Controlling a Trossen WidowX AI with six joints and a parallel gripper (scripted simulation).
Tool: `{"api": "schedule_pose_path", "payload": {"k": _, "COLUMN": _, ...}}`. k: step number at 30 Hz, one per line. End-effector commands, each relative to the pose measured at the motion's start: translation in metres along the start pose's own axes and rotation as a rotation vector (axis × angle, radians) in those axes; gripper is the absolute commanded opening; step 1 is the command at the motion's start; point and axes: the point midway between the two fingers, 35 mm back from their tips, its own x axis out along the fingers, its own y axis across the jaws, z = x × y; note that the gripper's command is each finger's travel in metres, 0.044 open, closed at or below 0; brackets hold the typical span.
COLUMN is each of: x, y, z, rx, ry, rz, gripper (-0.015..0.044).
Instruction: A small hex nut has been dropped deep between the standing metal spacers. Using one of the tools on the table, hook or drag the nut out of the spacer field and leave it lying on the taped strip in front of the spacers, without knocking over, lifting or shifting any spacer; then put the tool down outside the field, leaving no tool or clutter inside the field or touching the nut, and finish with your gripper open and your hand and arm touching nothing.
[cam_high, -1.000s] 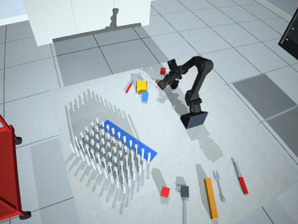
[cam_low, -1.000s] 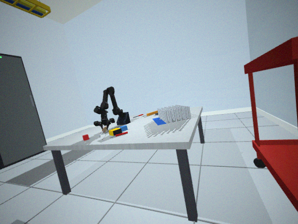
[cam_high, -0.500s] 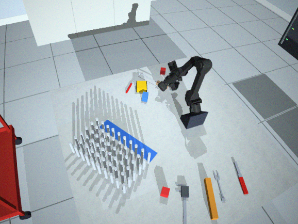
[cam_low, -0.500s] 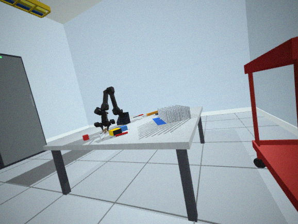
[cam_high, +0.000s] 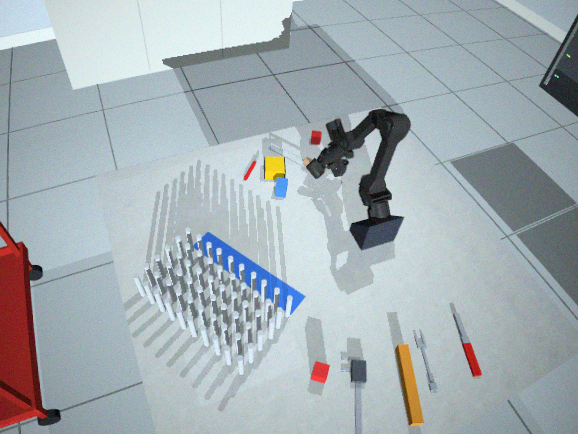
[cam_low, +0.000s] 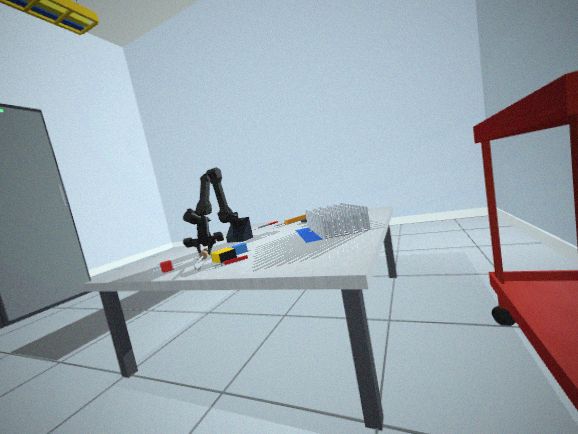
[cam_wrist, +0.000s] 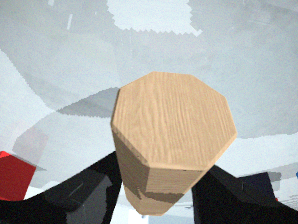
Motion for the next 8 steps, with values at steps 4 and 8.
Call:
{"api": "schedule_pose_path", "payload": {"k": 4, "x": -0.0004, "y": 0.0005, "z": -0.001, "rx": 0.0, "ry": 0.002, "rz": 0.002, "gripper": 0.0341}}
{"api": "schedule_pose_path", "payload": {"k": 8, "x": -0.0004, "y": 0.0005, "z": -0.001, "rx": 0.0, "ry": 0.002, "rz": 0.002, "gripper": 0.044}}
